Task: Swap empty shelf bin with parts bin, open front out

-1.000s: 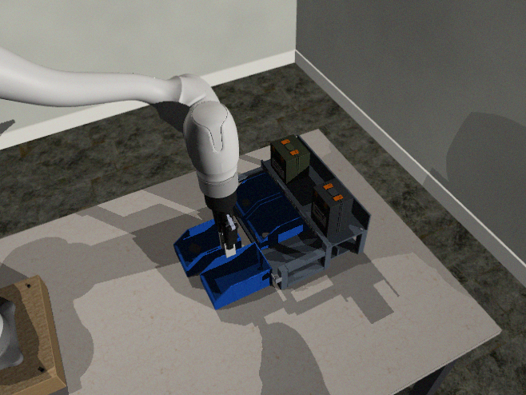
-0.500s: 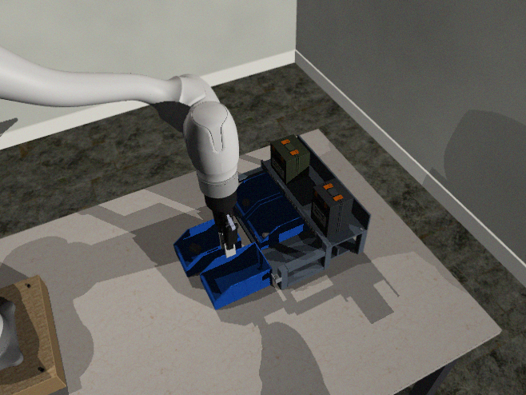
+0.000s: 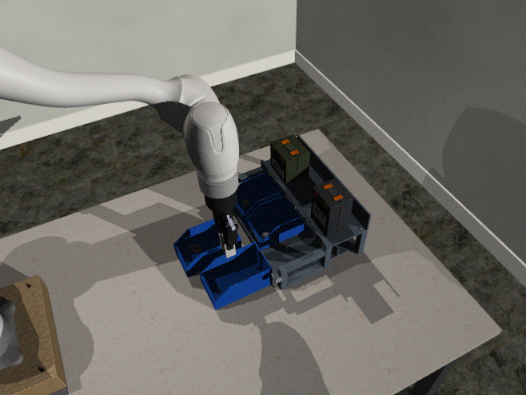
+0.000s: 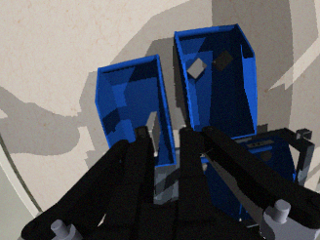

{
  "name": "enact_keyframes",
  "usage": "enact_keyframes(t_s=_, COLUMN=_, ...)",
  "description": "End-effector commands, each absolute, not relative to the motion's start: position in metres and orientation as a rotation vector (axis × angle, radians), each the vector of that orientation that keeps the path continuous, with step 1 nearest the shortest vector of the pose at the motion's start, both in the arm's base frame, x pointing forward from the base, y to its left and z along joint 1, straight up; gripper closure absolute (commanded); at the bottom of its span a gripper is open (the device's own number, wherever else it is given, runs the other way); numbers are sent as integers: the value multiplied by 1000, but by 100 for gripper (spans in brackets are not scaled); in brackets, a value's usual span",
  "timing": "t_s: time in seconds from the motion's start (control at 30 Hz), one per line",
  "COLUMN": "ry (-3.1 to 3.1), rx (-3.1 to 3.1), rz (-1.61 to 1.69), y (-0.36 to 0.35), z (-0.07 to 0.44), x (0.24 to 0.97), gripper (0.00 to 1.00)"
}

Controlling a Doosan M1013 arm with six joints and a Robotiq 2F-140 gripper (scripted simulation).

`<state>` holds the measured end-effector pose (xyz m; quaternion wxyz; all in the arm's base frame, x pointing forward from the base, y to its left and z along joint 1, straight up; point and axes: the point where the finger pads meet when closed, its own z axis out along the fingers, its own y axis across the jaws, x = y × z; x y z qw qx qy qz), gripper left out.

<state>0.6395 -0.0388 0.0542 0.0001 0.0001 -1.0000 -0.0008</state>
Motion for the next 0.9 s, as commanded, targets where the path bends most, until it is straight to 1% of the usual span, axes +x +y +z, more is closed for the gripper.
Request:
enact_keyframes(t_s=0.0, ry=-3142, rx=0, rz=-3, y=-39, z=53, x=640, gripper=76)
enact_keyframes(t_s=0.87, ry=-3142, rx=0, rz=-3, y=-39, z=23, x=640, gripper=76)
